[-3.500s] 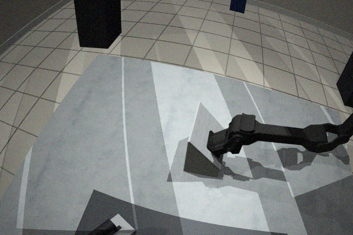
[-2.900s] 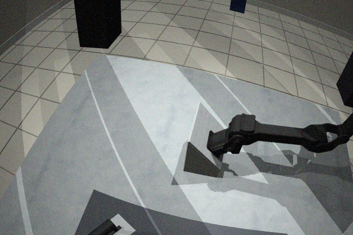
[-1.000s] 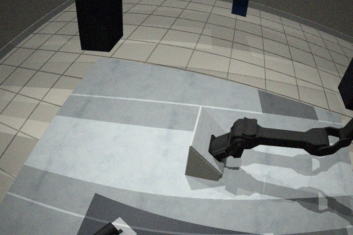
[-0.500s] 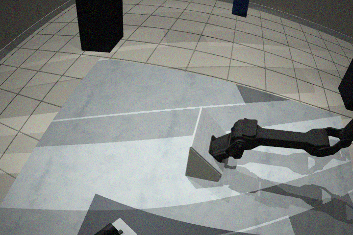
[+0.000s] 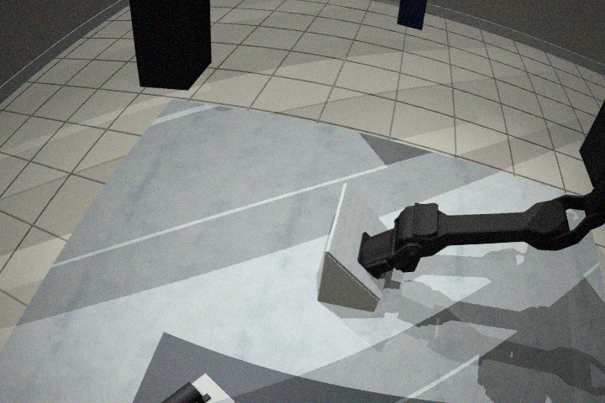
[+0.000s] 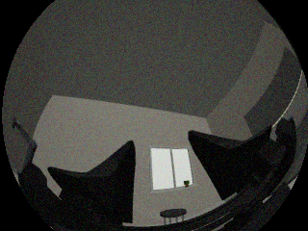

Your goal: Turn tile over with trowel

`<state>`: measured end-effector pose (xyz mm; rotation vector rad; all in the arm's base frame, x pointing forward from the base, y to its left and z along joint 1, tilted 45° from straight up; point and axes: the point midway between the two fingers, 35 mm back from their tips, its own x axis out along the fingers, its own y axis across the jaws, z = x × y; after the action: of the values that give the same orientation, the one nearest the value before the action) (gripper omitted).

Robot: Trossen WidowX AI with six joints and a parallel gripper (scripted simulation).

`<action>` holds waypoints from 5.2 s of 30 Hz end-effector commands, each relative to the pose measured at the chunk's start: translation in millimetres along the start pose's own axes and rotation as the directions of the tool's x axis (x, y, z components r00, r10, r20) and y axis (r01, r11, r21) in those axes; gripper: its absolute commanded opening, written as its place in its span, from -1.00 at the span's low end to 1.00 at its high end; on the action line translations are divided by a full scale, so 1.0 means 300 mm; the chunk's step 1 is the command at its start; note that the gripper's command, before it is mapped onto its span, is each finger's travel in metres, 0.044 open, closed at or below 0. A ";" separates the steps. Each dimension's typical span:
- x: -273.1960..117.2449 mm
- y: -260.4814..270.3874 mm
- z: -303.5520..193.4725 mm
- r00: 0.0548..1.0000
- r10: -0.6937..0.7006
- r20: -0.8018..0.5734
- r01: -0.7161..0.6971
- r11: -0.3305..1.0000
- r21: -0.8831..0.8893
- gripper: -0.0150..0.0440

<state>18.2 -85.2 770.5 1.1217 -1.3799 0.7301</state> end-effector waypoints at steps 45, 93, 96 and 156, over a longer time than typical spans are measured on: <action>-0.478 -1.184 0.995 0.381 -0.793 0.475 0.925 0.331 -0.188 0.42; -1.900 -1.951 0.858 -0.731 -0.678 -0.081 0.550 -0.515 -0.657 0.42; -1.989 -1.956 0.819 -0.772 -0.621 -0.132 0.518 -0.495 -0.698 0.42; -2.778 -1.790 0.351 -0.835 0.059 -0.546 0.537 -0.120 -0.835 0.42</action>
<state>377.1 -202.0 -147.4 1.0018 1.5819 0.2035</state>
